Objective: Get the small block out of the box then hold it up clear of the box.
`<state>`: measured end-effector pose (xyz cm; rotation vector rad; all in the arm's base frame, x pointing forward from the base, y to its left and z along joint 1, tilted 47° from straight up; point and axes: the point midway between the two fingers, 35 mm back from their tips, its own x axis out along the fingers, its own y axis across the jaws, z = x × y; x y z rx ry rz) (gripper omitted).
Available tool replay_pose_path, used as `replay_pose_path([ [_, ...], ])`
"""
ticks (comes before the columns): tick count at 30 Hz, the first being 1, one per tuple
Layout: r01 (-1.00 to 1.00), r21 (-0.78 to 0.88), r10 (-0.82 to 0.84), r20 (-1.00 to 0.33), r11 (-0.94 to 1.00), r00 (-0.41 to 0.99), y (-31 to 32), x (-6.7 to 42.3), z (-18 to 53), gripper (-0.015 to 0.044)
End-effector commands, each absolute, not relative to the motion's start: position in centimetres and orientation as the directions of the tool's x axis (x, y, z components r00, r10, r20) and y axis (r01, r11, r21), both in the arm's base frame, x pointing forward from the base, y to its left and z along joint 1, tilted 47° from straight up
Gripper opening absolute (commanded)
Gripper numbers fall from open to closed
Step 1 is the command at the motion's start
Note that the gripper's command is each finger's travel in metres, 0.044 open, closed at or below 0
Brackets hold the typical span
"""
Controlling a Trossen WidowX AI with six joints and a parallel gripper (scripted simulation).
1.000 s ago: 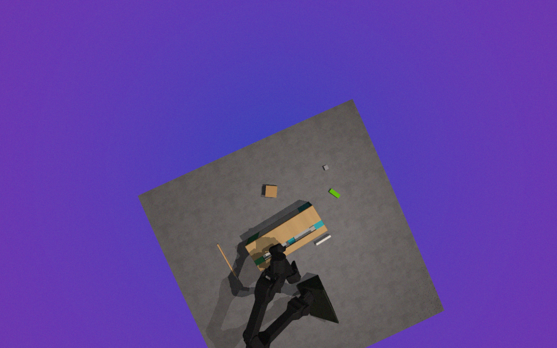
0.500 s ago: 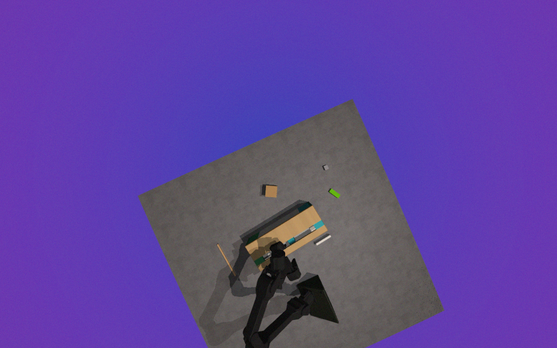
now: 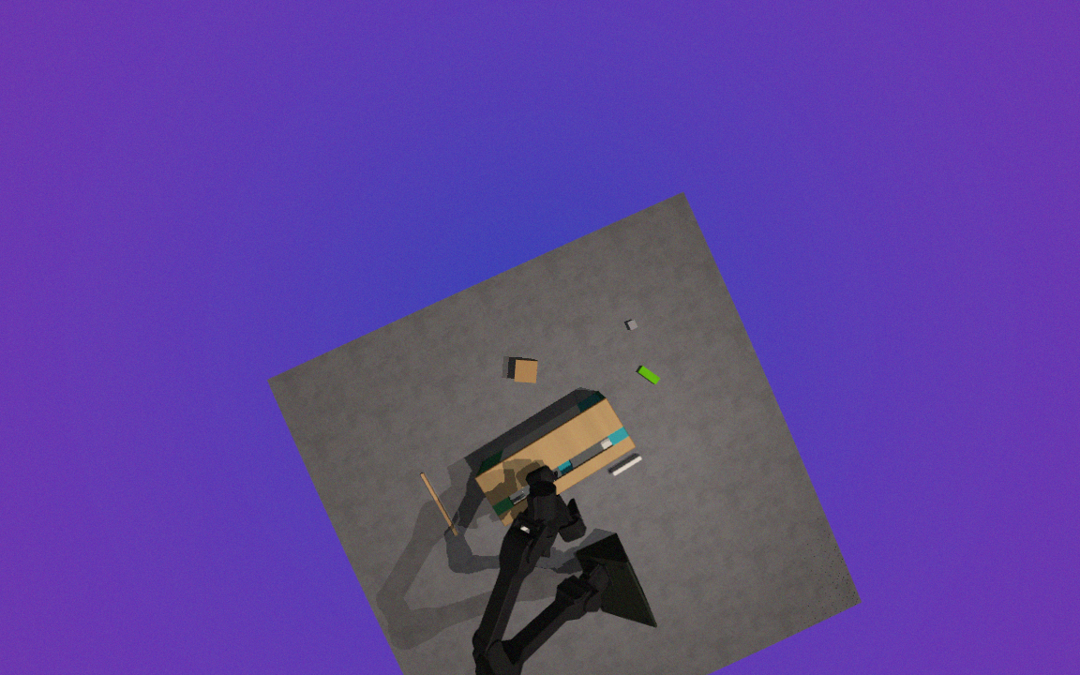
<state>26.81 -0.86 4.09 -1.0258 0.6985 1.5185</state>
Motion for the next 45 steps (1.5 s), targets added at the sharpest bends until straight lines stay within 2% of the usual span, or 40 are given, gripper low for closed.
replay_pose_path([
  [1, -0.973, -0.103, 0.456, -0.89, -0.205, -0.002, -1.5, 27.0, 3.5, 0.04],
  [45, -0.973, -0.104, 0.453, -0.891, -0.205, 0.0, -6.1, 28.4, -1.4, 0.04],
])
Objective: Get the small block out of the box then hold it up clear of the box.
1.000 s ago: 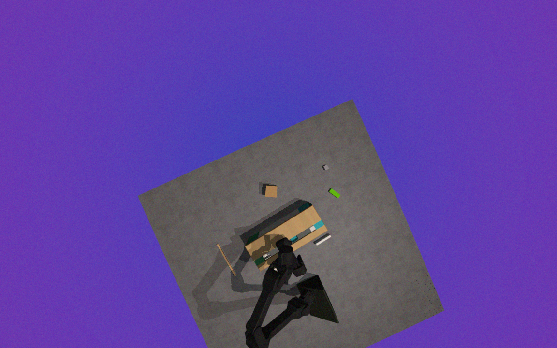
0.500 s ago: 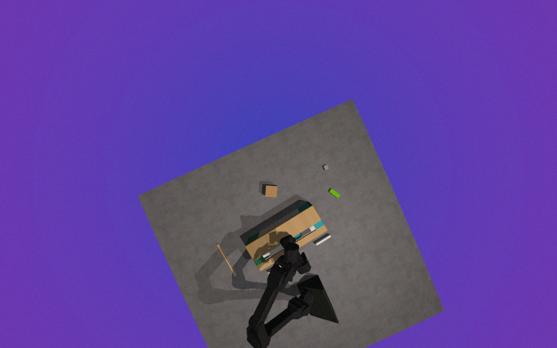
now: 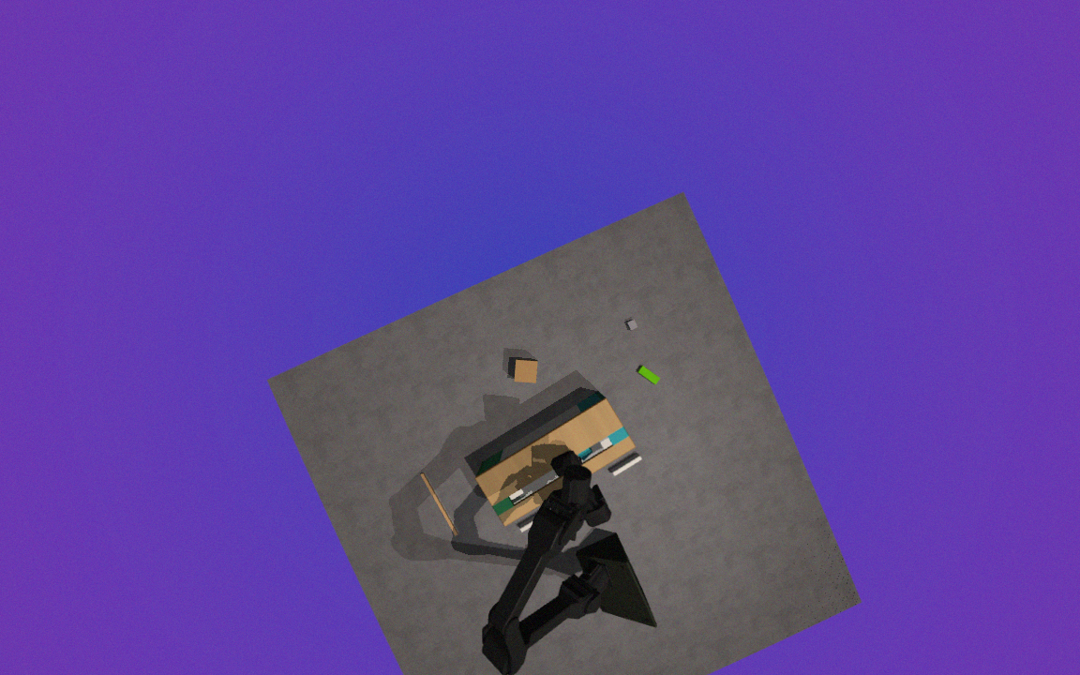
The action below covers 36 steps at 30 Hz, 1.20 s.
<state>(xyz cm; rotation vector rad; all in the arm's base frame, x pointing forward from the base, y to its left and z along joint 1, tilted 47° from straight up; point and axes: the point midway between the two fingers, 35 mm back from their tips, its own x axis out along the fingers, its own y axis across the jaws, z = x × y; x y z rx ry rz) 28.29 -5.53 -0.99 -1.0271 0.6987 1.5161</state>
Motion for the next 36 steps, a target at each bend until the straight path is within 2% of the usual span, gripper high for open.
replay_pose_path([
  [1, -0.973, -0.104, 0.453, -0.891, -0.205, 0.0, -6.2, 28.5, -1.6, 0.04],
  [36, -0.973, -0.106, 0.451, -0.893, -0.206, 0.002, -9.9, 29.7, -5.5, 0.04],
])
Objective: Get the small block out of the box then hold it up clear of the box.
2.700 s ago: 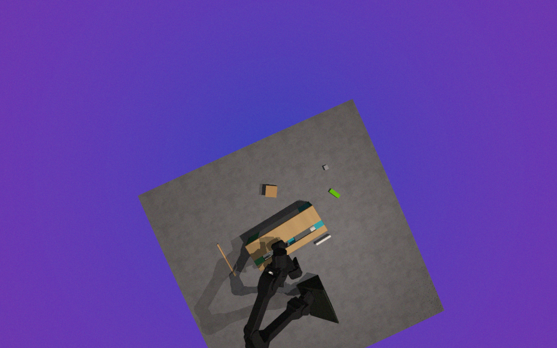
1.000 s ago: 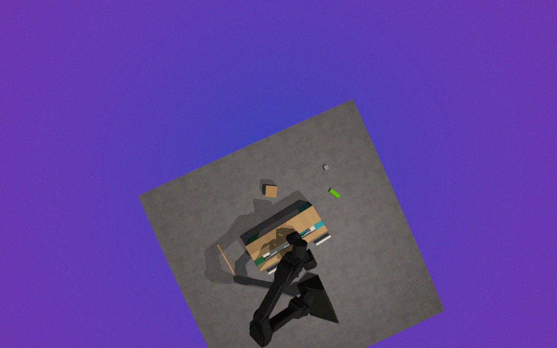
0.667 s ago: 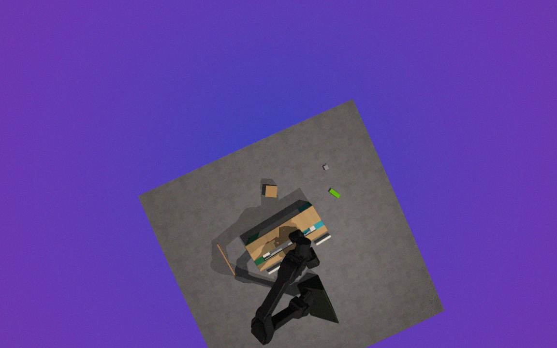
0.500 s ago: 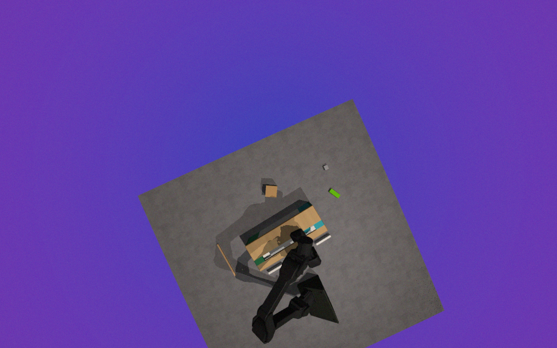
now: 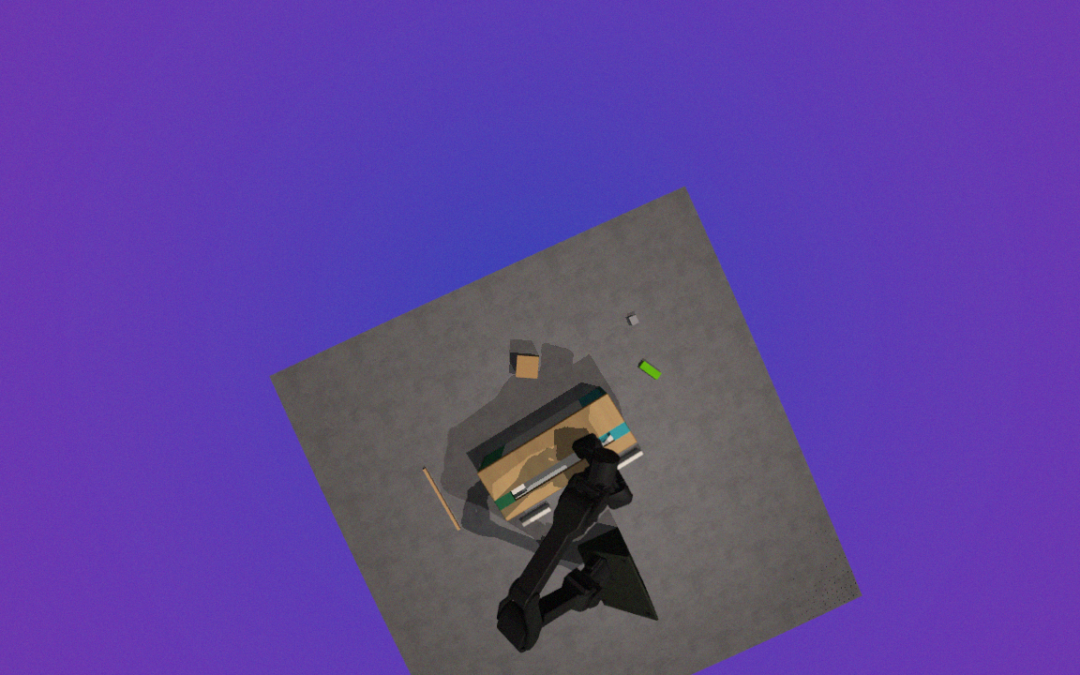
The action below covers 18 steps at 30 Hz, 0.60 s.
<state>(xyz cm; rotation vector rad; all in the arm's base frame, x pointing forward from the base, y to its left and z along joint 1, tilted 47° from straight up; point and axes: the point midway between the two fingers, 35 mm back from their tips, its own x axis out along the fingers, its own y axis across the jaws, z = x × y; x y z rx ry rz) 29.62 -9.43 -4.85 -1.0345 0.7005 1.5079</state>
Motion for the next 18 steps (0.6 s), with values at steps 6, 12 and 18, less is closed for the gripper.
replay_pose_path([
  [6, -0.973, -0.106, 0.45, -0.893, -0.206, 0.002, -10.5, 29.9, -6.1, 0.04],
  [12, -0.973, -0.105, 0.451, -0.893, -0.205, 0.001, -11.5, 30.1, -5.2, 0.04],
  [18, -0.974, -0.1, 0.455, -0.891, -0.204, -0.004, -14.8, 30.2, -1.5, 0.04],
])
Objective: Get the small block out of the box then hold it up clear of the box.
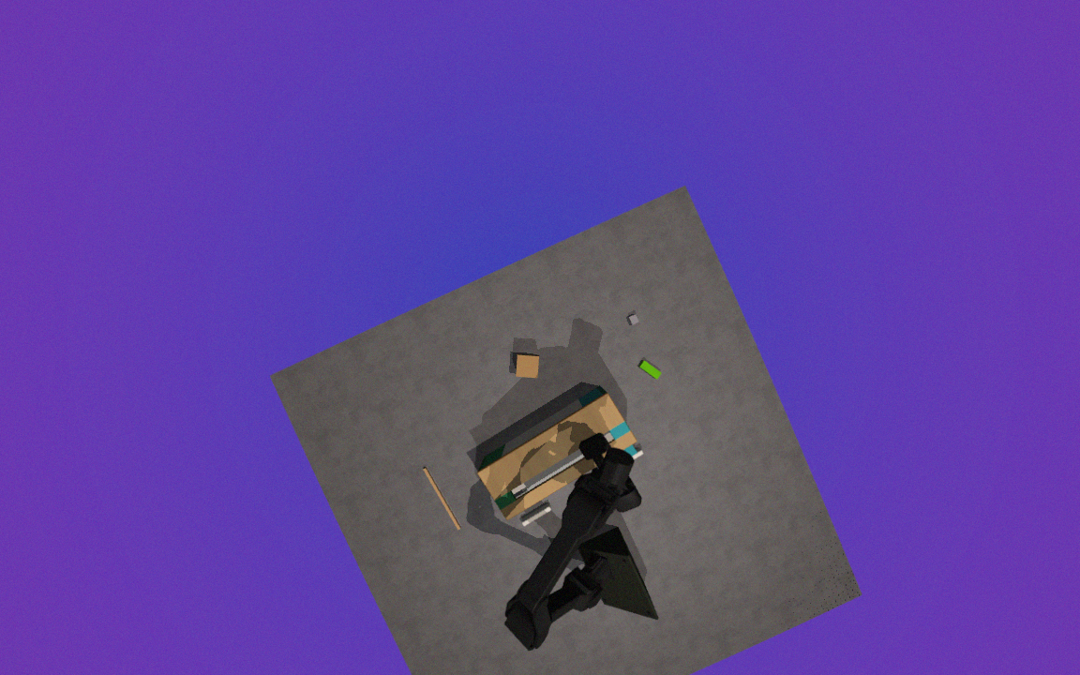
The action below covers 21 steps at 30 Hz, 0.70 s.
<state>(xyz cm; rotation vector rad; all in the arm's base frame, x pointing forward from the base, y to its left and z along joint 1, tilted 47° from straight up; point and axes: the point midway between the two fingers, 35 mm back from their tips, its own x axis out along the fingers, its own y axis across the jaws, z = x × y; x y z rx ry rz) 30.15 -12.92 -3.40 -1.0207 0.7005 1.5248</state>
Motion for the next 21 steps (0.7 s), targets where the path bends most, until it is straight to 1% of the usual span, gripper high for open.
replay_pose_path([
  [1, -0.974, -0.1, 0.455, -0.891, -0.204, -0.004, -14.8, 30.2, -1.5, 0.04],
  [5, -0.975, -0.108, 0.453, -0.892, -0.196, 0.007, -14.5, 30.3, -2.0, 0.04],
  [6, -0.979, -0.099, 0.454, -0.891, -0.176, 0.008, -14.7, 30.2, -2.0, 0.0374],
  [7, -0.991, -0.072, 0.456, -0.89, -0.116, 0.011, -15.3, 29.6, -2.1, 0.0348],
  [9, -0.997, 0.016, 0.472, -0.881, 0.071, 0.019, -15.9, 29.2, -2.3, 0.0295],
  [10, -0.984, 0.065, 0.481, -0.876, 0.166, 0.024, -16.0, 29.1, -2.4, 0.0285],
  [12, -0.923, 0.165, 0.5, -0.865, 0.347, 0.033, -16.1, 29.0, -2.6, 0.0285],
  [14, -0.821, 0.266, 0.518, -0.854, 0.506, 0.043, -16.3, 28.9, -2.7, 0.0285],
  [17, -0.598, 0.407, 0.545, -0.837, 0.69, 0.059, -16.6, 28.7, -2.9, 0.0285],
  [19, -0.414, 0.488, 0.562, -0.824, 0.768, 0.07, -16.7, 28.6, -3.0, 0.0285],
  [21, -0.212, 0.552, 0.578, -0.812, 0.806, 0.083, -16.9, 28.5, -3.2, 0.0285],
])
